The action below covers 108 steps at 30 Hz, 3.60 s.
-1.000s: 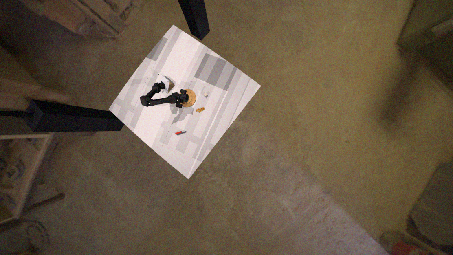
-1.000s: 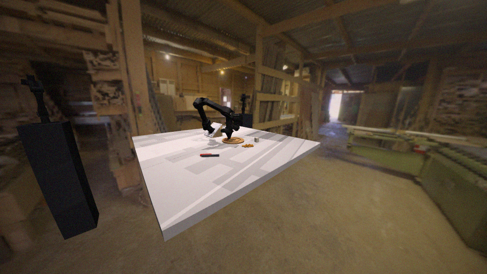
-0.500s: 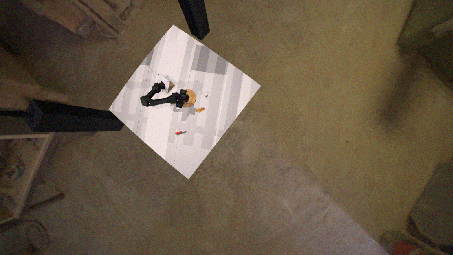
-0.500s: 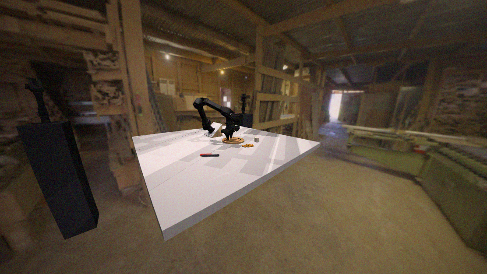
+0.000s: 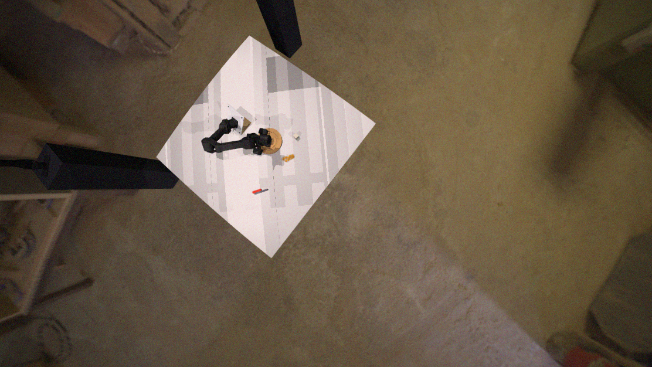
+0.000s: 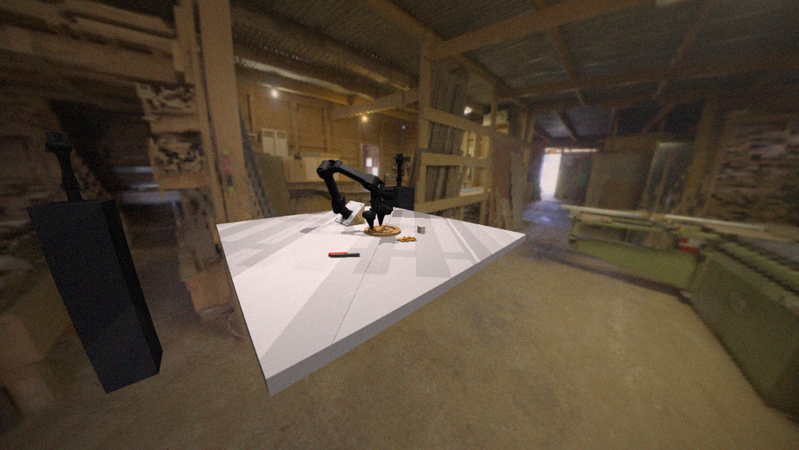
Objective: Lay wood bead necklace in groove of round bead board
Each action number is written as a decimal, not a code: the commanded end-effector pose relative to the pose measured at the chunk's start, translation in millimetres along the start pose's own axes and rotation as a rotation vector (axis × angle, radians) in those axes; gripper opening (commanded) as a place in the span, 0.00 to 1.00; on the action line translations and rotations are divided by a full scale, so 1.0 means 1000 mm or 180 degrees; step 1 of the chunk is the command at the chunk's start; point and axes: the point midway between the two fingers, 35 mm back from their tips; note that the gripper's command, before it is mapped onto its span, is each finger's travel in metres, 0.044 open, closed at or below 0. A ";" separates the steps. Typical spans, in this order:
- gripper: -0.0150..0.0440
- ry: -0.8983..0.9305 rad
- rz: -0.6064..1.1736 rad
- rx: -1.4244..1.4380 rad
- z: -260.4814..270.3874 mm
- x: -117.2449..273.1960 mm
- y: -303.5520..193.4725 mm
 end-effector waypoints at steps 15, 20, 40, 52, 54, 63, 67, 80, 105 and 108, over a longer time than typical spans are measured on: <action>1.00 0.0007 0.0000 -0.0006 0.000 0.001 0.000; 1.00 0.0007 0.0000 -0.0006 0.000 0.001 0.000; 0.90 0.0005 -0.0001 -0.0737 -0.036 0.019 0.016; 0.90 0.0019 -0.0016 -0.0740 -0.036 0.010 0.018; 0.90 0.0017 -0.0014 -0.0740 -0.036 0.006 0.018; 0.90 0.0004 -0.0005 -0.0739 -0.036 -0.008 0.017; 0.90 0.0000 -0.0001 -0.0738 -0.037 -0.013 0.016; 0.41 0.0020 -0.0004 -0.0746 -0.036 -0.011 0.017; 0.25 0.0020 -0.0004 -0.0746 -0.036 -0.011 0.017; 0.25 0.0020 -0.0004 -0.0746 -0.036 -0.011 0.017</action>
Point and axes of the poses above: the point midway between the two fingers, 35 mm back from their tips, its own x axis back along the fingers, its own z axis across the jaws, y = z × x, and after that the axes turned 4 degrees about -x, right-handed
